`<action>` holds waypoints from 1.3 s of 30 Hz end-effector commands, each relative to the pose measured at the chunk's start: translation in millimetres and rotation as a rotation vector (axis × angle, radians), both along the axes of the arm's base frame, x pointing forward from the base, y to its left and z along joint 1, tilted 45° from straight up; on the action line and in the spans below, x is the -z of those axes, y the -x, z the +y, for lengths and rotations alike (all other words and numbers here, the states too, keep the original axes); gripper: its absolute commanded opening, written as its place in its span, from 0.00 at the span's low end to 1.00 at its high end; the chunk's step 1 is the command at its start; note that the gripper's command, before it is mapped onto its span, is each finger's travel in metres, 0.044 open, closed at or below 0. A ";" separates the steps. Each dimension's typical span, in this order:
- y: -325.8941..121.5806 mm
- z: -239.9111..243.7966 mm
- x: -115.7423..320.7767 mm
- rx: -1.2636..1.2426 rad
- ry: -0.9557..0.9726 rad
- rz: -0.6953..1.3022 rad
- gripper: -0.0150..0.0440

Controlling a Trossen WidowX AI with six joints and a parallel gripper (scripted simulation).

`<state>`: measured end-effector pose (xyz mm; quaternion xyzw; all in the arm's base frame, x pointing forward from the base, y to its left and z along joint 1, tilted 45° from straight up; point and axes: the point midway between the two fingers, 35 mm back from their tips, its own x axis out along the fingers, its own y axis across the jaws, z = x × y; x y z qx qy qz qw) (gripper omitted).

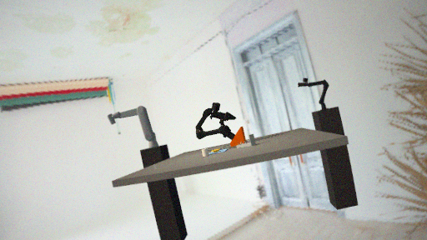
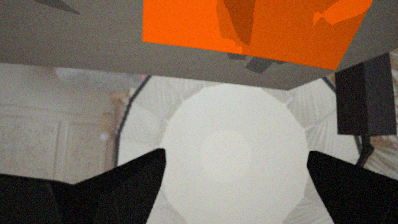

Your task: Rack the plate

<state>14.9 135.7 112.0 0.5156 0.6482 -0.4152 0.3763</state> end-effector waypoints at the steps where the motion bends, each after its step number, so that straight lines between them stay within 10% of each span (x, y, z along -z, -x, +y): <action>1: -0.8 0.1 -0.1 -0.002 0.001 -0.004 0.93; 39: -188.7 -59.9 -4.2 -0.675 0.538 -0.388 0.93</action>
